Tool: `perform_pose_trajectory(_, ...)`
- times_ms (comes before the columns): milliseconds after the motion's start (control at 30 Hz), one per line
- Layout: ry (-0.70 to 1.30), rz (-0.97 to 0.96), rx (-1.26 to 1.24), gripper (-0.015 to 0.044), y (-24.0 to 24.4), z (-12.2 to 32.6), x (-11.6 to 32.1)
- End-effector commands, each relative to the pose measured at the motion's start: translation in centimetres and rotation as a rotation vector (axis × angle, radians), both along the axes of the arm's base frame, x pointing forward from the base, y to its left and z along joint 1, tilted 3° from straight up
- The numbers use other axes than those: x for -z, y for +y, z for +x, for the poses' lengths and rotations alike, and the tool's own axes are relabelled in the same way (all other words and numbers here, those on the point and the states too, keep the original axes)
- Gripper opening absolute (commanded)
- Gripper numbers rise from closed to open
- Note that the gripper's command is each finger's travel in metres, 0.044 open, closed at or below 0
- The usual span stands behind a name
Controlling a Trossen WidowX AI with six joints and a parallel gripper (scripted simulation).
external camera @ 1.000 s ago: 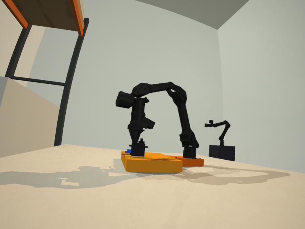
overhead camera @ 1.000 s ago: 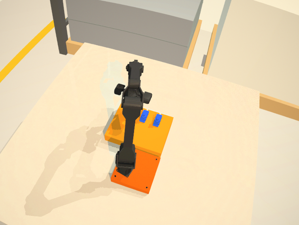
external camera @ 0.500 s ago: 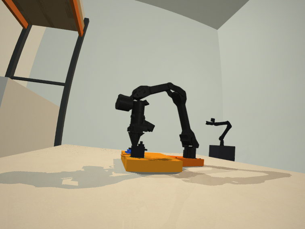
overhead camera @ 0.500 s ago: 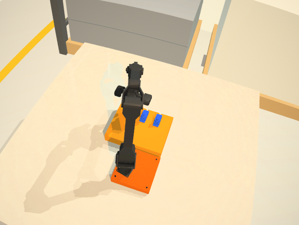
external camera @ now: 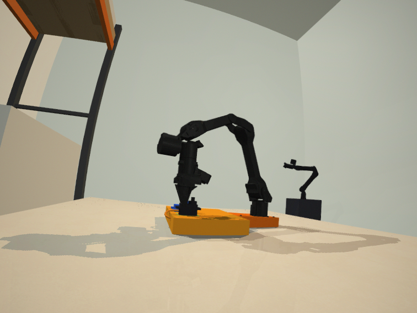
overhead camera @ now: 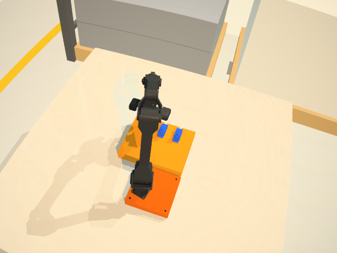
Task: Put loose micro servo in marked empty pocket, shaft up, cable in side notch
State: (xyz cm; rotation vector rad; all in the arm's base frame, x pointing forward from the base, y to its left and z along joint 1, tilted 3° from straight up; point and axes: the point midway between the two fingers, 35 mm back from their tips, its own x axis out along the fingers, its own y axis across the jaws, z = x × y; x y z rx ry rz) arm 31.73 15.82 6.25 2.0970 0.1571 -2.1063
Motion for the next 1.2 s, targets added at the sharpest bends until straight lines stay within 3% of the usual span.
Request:
perform_pose_trajectory(0,-0.001,-0.001,-0.003,0.0,0.0,0.0,0.3)
perform_pose_trajectory(667,-0.001,-0.001,-0.003,0.0,-0.1,0.0,2.0)
perform_pose_trajectory(900,-0.001,-0.001,-0.003,0.0184,-0.1,0.0,1.9)
perform_pose_trajectory(1167,-0.001,-0.001,-0.003,0.0187,-0.1,-0.4,-1.6)
